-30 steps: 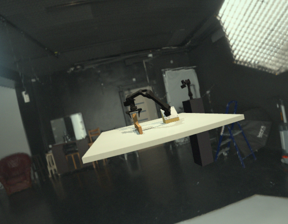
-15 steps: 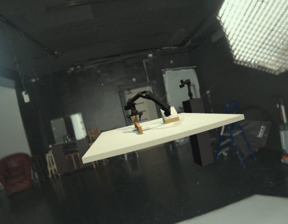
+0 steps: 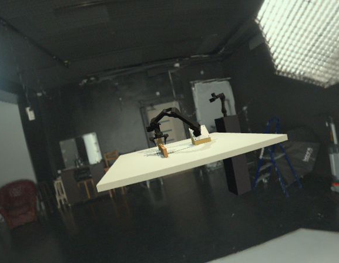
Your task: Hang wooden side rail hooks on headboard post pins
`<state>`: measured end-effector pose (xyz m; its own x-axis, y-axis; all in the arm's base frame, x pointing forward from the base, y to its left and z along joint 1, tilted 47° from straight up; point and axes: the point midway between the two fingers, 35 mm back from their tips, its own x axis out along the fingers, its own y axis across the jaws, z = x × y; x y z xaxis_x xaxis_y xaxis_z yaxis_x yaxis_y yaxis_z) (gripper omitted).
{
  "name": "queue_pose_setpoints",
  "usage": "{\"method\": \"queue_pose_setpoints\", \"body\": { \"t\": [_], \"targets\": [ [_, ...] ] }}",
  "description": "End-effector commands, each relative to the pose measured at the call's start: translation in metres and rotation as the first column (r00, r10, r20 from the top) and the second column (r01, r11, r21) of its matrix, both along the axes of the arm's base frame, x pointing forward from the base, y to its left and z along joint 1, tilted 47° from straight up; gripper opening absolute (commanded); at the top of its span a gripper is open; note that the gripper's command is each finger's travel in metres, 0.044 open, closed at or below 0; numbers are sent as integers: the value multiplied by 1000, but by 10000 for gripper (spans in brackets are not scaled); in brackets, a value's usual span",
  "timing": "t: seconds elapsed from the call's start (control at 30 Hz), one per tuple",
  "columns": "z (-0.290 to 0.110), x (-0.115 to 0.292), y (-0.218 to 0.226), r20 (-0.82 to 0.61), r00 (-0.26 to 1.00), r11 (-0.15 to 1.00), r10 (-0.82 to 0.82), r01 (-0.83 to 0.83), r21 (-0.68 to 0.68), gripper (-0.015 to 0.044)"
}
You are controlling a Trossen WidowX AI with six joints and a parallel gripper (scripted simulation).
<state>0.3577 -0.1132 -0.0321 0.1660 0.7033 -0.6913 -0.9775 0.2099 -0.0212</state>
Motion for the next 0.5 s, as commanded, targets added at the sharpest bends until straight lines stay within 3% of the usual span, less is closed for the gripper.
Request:
{"method": "queue_pose_setpoints", "body": {
  "t": [0.0, 0.47],
  "targets": [
    [-4, 1, 4, -1, 1000, 1000, -4, 4, 4, 440],
    [-19, 4, 20, -1, 1000, 1000, -4, 4, 6, 440]
  ]
}}
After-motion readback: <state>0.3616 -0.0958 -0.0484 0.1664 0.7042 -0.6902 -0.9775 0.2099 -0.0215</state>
